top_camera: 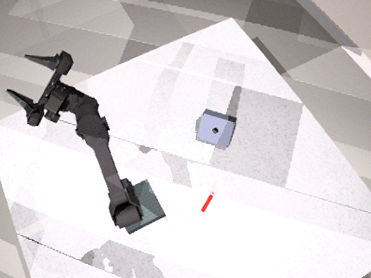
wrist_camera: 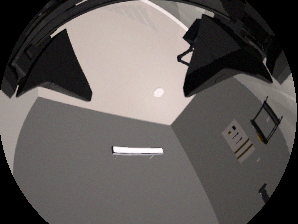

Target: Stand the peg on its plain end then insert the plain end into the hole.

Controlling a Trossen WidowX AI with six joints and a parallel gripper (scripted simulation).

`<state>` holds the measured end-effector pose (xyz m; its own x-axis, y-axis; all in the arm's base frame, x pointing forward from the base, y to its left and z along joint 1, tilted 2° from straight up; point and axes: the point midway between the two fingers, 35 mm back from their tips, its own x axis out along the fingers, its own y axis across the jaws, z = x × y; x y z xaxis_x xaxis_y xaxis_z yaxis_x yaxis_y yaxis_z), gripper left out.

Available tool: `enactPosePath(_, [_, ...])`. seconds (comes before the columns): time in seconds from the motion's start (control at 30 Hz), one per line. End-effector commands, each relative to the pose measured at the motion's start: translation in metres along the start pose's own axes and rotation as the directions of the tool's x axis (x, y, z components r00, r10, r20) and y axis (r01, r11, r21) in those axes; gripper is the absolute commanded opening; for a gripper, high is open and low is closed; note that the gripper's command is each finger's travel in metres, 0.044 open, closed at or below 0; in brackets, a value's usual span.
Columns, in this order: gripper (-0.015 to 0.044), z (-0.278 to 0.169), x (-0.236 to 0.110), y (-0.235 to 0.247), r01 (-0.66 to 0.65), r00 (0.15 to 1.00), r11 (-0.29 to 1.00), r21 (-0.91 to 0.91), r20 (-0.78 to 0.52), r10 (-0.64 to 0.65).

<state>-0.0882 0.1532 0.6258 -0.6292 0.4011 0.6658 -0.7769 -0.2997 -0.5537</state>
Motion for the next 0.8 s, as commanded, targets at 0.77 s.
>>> enactPosePath(0.77, [0.0440,-0.165,-0.091,-0.124,0.352,0.720,0.902,-0.252,-0.543,-0.433])
